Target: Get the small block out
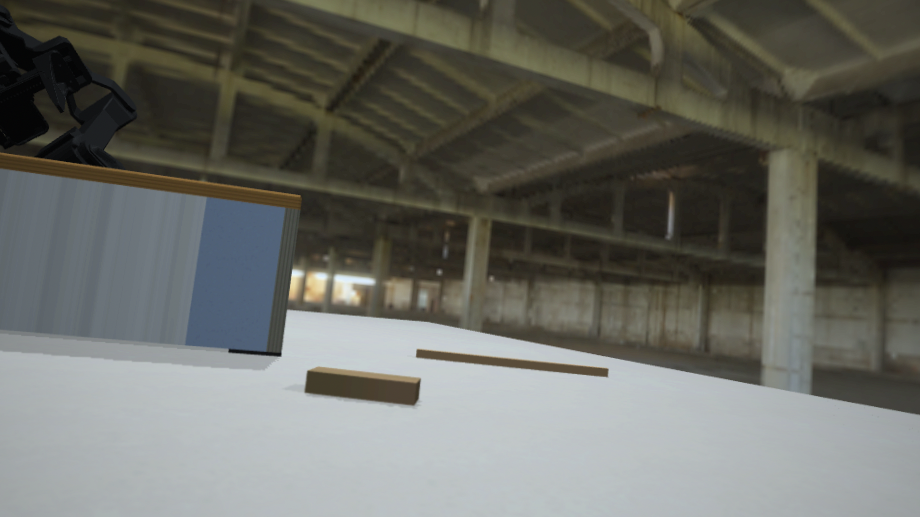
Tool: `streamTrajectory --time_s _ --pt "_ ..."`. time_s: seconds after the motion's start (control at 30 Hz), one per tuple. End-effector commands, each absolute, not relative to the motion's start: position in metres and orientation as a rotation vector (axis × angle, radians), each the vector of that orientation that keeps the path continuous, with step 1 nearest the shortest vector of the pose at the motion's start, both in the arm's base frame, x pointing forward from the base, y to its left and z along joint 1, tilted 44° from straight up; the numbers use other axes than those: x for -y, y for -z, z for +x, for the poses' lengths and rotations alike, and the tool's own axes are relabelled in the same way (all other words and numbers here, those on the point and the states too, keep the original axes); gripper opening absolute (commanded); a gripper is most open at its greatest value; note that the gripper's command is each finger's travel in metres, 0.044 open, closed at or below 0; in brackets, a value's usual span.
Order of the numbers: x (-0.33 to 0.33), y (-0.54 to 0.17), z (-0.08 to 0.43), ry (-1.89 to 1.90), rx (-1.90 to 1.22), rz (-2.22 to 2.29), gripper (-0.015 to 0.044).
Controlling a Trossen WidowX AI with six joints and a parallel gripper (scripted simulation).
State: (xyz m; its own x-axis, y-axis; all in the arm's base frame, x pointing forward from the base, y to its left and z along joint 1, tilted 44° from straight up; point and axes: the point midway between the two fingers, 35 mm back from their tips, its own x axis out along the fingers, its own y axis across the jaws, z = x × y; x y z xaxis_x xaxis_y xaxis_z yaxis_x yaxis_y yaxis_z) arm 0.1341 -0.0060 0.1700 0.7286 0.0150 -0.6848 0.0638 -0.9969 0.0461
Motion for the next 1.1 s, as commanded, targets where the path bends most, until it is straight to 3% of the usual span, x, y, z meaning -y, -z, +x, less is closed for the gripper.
streamTrajectory --time_s 0.0,0.53,1.07 --pt "0.006 -0.170 0.134 1.141 -0.068 2.853 0.0400" --pt "-0.007 -0.151 0.185 1.721 -0.359 2.092 0.0400" --pt "-0.065 -0.095 0.252 1.713 -0.405 1.118 0.0400"
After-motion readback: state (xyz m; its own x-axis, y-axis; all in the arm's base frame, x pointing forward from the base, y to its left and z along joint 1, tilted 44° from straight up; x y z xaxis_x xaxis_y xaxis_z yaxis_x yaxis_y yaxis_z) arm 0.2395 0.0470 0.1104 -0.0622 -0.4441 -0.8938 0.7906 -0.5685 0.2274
